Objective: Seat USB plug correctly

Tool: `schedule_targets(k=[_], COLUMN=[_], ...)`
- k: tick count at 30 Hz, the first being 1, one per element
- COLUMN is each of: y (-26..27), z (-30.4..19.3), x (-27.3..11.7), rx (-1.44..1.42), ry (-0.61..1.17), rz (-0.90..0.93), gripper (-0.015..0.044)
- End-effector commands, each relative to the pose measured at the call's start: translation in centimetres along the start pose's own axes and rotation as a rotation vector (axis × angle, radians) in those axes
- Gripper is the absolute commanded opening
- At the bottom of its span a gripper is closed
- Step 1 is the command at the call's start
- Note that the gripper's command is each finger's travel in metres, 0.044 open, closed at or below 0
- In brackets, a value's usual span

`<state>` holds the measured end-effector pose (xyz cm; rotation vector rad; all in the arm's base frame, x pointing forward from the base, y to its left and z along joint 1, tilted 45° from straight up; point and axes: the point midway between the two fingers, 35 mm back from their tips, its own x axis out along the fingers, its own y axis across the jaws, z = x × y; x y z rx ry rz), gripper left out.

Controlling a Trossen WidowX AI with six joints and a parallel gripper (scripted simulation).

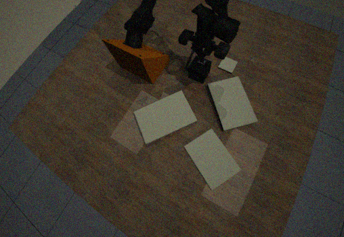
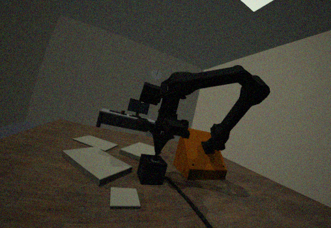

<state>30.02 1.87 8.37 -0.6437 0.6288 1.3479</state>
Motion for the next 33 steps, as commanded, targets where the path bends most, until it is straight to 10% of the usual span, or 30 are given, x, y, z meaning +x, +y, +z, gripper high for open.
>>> schedule_targets(k=[1, 4, 33], y=[0.0, 0.0, 0.0], z=[0.0, 0.0, 0.0], x=[0.0, 0.0, -1.1], rx=[0.000, 0.000, 0.000], ry=[0.000, 0.000, 0.000], rz=[0.000, 0.000, 0.000], gripper=[0.0026, 0.0095, 0.0095])
